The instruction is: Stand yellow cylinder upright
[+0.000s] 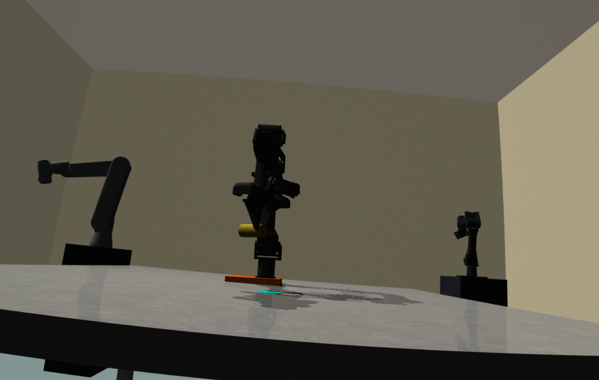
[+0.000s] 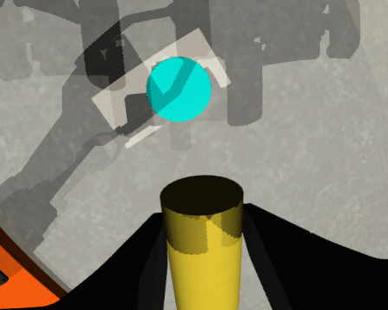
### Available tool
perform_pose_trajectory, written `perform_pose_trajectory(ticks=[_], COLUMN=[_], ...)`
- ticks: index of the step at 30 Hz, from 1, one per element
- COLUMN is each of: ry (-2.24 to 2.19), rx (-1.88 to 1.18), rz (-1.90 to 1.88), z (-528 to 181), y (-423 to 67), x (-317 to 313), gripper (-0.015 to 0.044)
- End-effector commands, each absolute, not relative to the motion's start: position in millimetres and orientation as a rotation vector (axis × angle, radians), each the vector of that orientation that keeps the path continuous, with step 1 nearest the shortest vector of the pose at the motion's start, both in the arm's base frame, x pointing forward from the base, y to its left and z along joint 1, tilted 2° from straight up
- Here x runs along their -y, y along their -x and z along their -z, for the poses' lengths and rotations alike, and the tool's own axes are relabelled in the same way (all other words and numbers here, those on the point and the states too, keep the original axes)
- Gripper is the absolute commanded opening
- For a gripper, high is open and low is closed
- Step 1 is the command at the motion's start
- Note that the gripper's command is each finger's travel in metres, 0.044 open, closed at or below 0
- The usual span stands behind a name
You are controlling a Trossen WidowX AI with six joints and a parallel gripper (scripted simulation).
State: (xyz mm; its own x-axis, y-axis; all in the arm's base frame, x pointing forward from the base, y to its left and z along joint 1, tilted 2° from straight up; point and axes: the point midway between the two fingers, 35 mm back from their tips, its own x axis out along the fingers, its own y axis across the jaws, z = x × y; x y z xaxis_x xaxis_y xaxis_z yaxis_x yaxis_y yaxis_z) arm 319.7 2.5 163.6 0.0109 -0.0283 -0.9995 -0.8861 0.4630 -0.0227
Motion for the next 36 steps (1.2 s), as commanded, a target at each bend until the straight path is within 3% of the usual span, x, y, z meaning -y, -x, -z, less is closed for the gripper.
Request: perform_pose_trajectory(ticks=[1, 11, 36], ry=[0.886, 0.938, 0.837], rx=[-1.4, -1.376, -1.323], rz=[-0.848, -0.902, -1.052], z=[-162, -161, -147], y=[-326, -339, -332], x=[-13, -41, -43], gripper=[0.0105, 0.0105, 0.0105])
